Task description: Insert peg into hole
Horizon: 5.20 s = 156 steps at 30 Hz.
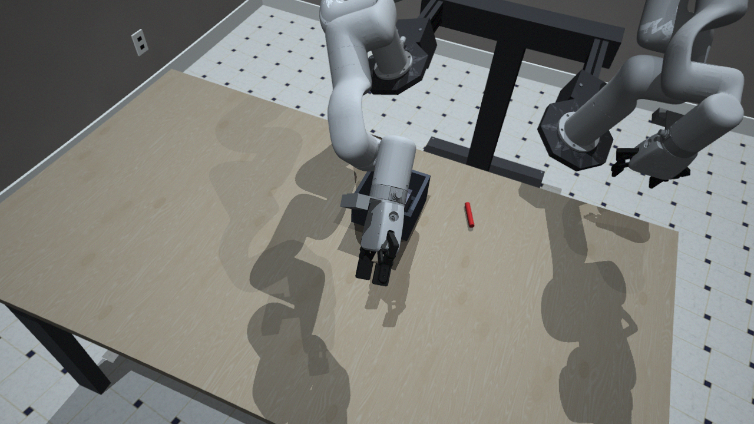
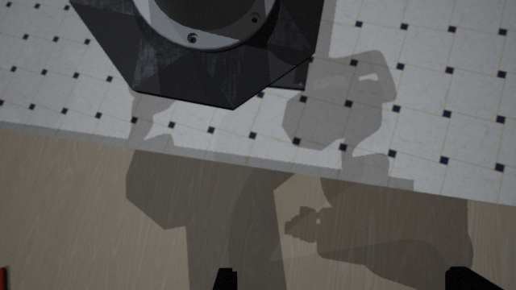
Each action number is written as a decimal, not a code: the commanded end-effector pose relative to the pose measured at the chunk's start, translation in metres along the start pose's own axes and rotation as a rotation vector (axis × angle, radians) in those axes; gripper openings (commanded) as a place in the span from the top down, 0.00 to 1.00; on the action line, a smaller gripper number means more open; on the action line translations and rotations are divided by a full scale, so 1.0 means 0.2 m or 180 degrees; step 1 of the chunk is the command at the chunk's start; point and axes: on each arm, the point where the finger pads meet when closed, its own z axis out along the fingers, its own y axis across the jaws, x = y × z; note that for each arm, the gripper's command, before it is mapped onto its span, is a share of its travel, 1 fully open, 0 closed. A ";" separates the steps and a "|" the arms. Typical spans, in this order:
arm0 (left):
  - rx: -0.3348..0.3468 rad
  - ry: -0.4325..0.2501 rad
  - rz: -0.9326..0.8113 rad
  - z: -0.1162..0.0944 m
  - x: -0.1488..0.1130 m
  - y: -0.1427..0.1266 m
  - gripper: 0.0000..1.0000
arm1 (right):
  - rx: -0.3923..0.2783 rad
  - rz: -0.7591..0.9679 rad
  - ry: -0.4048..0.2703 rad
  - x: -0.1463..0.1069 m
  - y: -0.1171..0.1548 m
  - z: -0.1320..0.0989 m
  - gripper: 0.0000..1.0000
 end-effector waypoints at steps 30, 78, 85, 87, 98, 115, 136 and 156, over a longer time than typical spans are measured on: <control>0.0000 -0.0010 -0.0143 -0.01 -0.01 0.01 0.00 | -0.0368 0.1144 -0.0160 -0.28 0.02 -0.12 0.00; 0.0067 -0.0181 -0.4397 -0.27 -0.05 0.49 0.00 | -0.2717 0.4842 0.0820 -1.39 0.59 -1.06 0.00; 0.0084 -0.0207 -0.4960 -0.30 -0.05 0.56 0.00 | -0.2981 0.5138 0.1174 -1.49 0.70 -1.22 0.00; 0.0096 -0.0227 -0.5361 -0.33 -0.04 0.61 0.00 | -0.3063 0.5227 0.1303 -1.52 0.73 -1.28 0.00; 0.0142 -0.0289 -0.6530 -0.39 0.00 0.76 0.00 | -0.3104 0.5272 0.1373 -1.54 0.75 -1.31 0.00; 0.0246 -0.0405 -0.8326 -0.50 0.09 0.99 0.00 | -0.3104 0.5272 0.1373 -1.54 0.75 -1.31 0.00; 0.0445 -0.0582 -1.0347 -0.61 0.24 1.25 0.00 | -0.3104 0.5272 0.1373 -1.54 0.75 -1.31 0.00; 0.0861 -0.0873 -1.2551 -0.73 0.49 1.50 0.00 | -0.3104 0.5272 0.1373 -1.54 0.75 -1.31 0.00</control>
